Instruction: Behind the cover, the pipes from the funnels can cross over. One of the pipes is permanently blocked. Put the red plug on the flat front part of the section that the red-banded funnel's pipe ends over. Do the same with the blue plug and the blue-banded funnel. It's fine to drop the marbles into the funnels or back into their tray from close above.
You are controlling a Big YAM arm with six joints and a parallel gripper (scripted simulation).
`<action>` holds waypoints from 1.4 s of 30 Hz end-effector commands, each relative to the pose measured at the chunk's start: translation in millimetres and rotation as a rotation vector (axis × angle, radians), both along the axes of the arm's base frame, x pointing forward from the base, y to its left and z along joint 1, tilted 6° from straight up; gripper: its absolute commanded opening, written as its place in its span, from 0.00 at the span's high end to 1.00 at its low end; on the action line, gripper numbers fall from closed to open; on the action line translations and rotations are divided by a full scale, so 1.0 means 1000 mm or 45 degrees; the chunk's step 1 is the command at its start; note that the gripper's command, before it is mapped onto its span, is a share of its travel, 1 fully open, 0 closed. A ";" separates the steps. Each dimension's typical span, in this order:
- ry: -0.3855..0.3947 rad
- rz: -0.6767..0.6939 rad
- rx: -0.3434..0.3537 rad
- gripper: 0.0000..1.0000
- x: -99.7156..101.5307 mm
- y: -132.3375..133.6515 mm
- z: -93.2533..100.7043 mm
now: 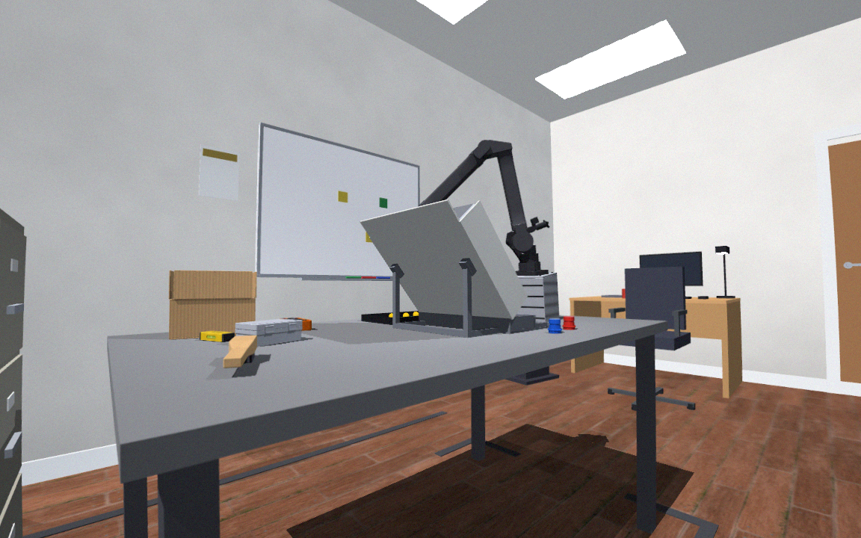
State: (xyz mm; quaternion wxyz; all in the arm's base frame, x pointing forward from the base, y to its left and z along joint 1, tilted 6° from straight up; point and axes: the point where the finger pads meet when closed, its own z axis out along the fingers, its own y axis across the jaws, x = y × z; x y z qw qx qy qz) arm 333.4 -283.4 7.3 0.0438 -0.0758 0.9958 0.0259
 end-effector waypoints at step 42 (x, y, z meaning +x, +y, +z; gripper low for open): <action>-0.005 0.001 -0.001 0.20 0.013 -0.018 0.009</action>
